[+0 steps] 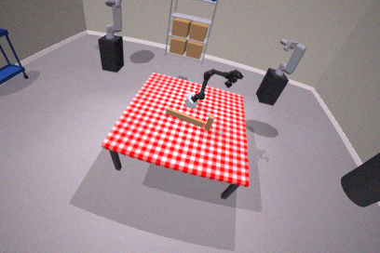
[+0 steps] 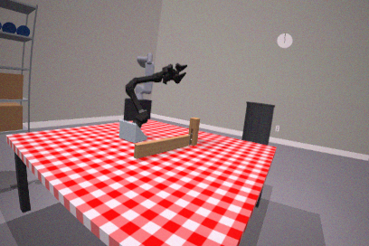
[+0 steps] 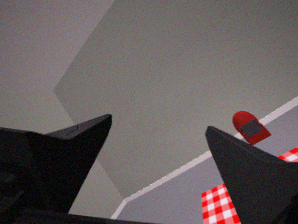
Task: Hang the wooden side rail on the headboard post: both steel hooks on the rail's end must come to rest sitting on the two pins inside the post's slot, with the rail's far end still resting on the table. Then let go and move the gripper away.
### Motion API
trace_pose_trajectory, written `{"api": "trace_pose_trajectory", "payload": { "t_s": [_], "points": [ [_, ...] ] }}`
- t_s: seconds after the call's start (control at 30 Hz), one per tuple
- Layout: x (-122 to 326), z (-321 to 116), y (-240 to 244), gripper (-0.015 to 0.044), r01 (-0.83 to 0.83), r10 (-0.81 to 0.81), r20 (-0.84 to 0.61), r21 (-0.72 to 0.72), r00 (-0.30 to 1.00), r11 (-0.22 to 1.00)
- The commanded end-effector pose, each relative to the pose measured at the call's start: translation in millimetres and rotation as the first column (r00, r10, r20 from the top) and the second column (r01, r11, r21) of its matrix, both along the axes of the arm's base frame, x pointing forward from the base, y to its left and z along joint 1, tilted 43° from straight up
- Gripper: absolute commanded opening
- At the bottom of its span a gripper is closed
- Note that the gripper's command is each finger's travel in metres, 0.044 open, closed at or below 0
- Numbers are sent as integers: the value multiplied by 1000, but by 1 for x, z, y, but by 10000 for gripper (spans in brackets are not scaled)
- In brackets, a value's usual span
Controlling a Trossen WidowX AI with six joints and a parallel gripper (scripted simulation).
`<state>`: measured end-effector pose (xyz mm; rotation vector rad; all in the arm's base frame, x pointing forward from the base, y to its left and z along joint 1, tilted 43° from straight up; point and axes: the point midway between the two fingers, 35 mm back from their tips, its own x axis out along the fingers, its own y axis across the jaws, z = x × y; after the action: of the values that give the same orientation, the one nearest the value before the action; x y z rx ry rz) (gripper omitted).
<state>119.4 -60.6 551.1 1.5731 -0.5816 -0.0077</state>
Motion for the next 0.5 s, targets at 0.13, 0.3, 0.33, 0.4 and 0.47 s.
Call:
{"api": "trace_pose_trajectory", "payload": {
  "t_s": [0.13,0.3,0.33,0.4,0.47],
  "points": [
    [77,-52,50,440,-209,212,-162,38,964,977],
    [117,-100,68,440,-309,346,-282,167,895,936],
    [124,-110,71,440,-323,372,-304,201,877,925],
    [136,-132,75,440,-341,424,-344,277,838,898],
    [146,-154,78,440,-346,475,-377,361,795,866]
  ]
}}
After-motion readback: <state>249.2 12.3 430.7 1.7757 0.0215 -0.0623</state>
